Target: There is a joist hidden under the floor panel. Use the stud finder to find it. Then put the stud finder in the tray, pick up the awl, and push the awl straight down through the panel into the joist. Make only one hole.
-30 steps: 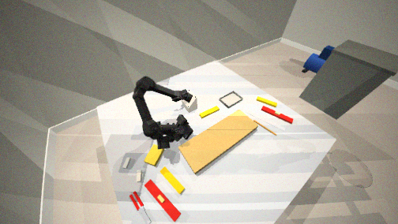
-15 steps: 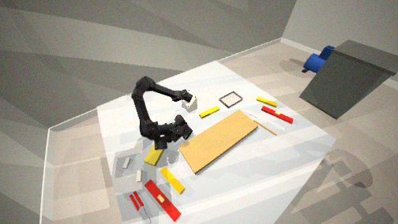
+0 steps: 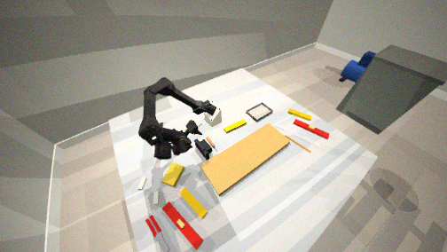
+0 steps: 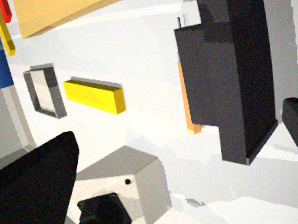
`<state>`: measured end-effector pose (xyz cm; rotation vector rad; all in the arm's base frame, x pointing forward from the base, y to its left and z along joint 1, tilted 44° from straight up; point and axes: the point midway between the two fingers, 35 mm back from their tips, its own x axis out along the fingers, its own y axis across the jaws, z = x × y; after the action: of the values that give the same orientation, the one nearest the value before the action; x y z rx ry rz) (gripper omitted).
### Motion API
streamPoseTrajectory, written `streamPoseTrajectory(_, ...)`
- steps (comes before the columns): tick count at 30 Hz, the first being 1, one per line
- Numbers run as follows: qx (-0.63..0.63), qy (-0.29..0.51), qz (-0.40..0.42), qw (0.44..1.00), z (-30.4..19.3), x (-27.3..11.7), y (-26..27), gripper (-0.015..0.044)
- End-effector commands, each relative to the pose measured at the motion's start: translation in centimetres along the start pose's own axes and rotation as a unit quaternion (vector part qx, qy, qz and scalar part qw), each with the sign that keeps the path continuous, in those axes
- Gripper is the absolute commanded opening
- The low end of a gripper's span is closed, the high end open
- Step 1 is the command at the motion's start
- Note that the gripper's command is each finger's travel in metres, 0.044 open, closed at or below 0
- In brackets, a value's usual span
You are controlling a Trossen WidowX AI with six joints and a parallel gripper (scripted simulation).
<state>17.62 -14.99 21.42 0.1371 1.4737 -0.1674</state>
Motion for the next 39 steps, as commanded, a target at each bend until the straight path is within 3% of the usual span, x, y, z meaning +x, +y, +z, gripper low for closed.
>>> streamPoseTrajectory(1,0.000,0.000,0.000,1.000,0.0,0.0,0.0,0.0440)
streamPoseTrajectory(22,0.006,0.002,-0.002,1.000,0.0,0.1,0.0,0.0440)
streamPoseTrajectory(31,0.277,0.041,-0.150,0.948,-0.3,5.3,1.1,0.0440)
streamPoseTrajectory(39,0.484,-0.075,-0.294,0.821,-0.8,8.7,2.1,0.0440)
